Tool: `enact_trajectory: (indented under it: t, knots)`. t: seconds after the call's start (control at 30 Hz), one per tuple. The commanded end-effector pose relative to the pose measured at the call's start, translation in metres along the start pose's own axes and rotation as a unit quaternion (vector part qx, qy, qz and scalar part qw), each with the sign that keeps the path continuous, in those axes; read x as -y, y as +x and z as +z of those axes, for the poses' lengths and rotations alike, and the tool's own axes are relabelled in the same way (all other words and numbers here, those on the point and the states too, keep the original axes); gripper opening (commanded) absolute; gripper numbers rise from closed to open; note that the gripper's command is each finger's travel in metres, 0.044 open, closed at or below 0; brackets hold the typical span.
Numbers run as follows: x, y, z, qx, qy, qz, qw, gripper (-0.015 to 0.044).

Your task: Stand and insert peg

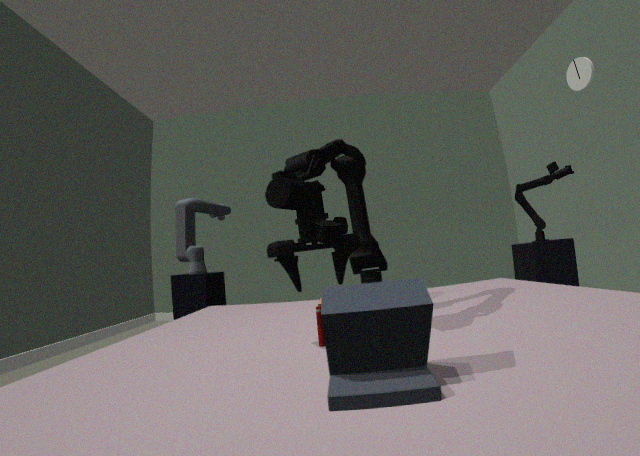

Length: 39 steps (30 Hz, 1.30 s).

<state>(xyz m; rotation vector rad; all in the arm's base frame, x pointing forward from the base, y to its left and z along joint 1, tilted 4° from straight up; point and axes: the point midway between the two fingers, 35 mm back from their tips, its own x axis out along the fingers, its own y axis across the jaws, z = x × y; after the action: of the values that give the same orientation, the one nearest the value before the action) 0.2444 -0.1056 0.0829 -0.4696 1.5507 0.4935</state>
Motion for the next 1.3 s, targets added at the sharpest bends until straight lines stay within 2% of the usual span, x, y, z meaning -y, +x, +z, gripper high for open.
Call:
enact_trajectory:
  t: [0.0, 0.3, 0.73, 1.27]
  knots:
    - [0.0056, -0.0032, 0.001, -0.016, 0.006, -0.022, 1.0, 0.044]
    - [0.0056, -0.0031, 0.001, -0.015, 0.014, -0.022, 1.0, 0.044]
    - [0.0058, -0.0011, 0.001, -0.012, 0.173, -0.024, 0.985, 0.044]
    - [0.008, 0.0022, 0.0045, 0.003, 0.354, -0.025, 0.935, 0.044]
